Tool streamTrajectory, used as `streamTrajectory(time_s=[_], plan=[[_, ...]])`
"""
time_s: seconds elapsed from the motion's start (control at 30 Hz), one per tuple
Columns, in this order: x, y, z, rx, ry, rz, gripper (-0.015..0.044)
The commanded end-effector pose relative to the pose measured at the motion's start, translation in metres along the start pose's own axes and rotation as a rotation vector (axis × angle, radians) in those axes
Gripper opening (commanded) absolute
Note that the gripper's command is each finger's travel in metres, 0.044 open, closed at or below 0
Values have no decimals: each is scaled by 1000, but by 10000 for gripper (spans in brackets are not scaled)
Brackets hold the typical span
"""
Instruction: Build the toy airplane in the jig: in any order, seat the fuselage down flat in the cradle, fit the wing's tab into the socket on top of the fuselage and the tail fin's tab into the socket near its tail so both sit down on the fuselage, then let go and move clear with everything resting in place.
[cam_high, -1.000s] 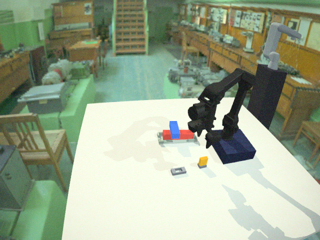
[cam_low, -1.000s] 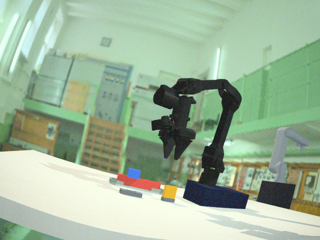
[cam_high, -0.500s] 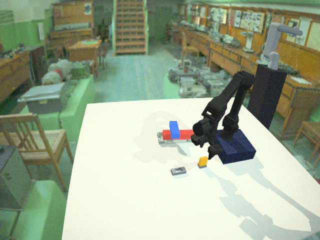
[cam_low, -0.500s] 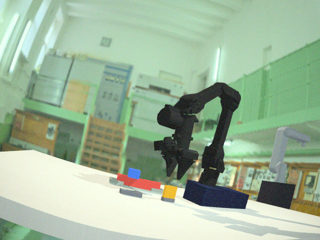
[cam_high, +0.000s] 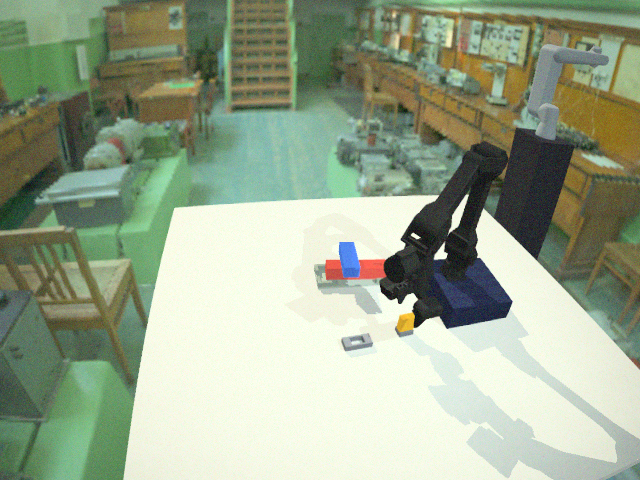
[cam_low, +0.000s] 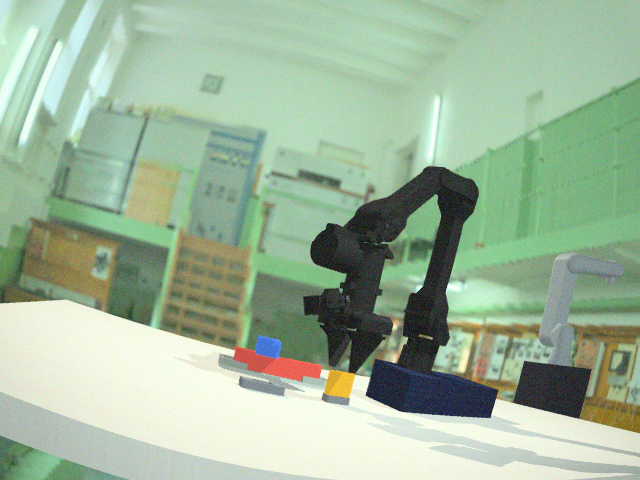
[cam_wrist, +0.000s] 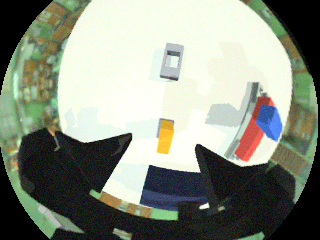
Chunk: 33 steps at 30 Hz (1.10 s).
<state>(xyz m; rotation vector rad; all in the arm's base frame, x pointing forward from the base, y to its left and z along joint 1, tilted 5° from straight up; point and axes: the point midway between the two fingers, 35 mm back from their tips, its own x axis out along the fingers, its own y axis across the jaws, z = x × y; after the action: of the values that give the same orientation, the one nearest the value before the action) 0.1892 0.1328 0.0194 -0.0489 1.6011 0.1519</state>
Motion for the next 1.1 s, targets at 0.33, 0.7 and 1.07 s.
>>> streamTrajectory(time_s=[0.33,0.7,1.07], plan=[[23,-1,-2,6,7,0,440],[40,-1,-4,6,7,0,440],[43,-1,-4,6,7,0,230]])
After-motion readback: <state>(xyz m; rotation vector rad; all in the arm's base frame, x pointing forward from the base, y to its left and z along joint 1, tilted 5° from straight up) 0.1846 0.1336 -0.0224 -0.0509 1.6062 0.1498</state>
